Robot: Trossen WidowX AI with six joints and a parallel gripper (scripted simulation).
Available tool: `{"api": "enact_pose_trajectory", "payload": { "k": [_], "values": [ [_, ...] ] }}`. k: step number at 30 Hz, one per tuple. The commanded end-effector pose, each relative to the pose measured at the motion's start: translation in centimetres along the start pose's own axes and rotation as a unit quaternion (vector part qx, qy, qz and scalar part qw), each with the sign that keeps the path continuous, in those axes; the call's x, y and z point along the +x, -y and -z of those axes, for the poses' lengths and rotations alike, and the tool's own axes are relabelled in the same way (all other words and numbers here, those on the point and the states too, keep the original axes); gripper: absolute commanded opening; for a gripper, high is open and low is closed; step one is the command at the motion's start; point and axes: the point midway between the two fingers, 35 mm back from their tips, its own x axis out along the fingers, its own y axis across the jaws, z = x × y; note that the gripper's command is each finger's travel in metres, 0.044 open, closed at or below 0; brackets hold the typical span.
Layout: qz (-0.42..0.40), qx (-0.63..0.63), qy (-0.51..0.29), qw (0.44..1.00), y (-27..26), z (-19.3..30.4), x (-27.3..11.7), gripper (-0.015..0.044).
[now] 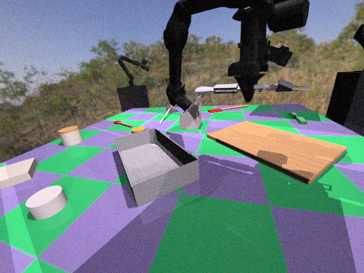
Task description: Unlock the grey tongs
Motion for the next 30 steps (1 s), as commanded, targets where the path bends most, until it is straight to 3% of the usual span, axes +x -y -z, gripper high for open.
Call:
{"api": "enact_pose_trajectory", "payload": {
  "k": [1, 16, 30],
  "values": [
    [-0.001, 0.038, 0.004, 0.999, -1.7, -1.2, -0.3, -0.0150],
    [-0.001, 0.216, 0.000, 0.976, -9.5, -5.0, 0.4, -0.0150],
    [0.002, 0.215, 0.025, 0.976, -9.7, -5.6, 0.5, -0.0150]
  ]
}}
